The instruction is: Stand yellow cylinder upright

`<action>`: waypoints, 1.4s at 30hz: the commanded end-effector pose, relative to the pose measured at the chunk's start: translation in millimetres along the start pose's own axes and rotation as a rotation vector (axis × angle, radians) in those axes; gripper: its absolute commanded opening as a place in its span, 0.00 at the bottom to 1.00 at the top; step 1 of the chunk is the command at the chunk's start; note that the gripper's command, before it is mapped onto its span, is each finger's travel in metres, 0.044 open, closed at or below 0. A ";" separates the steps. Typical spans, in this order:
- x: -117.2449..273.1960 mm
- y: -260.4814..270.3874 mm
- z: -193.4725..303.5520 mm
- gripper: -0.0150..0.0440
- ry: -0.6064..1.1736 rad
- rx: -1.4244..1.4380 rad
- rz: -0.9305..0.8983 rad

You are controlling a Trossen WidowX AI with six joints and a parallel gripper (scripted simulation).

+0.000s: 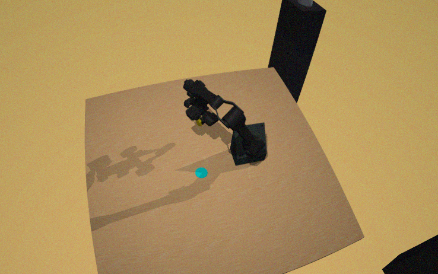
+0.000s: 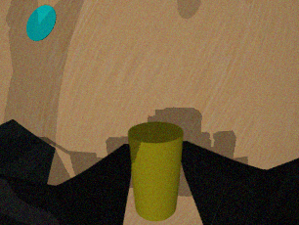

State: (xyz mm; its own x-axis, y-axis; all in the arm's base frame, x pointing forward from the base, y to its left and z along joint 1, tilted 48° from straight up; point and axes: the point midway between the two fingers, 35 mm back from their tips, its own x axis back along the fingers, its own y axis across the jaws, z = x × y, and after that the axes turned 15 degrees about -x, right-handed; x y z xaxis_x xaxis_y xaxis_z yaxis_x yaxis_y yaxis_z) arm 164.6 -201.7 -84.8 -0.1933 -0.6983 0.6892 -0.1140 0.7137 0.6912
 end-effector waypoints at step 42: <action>24.2 114.8 -76.0 0.43 0.001 -0.559 0.011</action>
State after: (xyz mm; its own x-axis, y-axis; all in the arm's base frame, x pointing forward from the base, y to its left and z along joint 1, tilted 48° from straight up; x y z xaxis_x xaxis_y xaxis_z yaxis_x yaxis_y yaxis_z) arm 218.4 -146.1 20.4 -0.1865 -0.6907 0.6987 0.3910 0.6002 0.6977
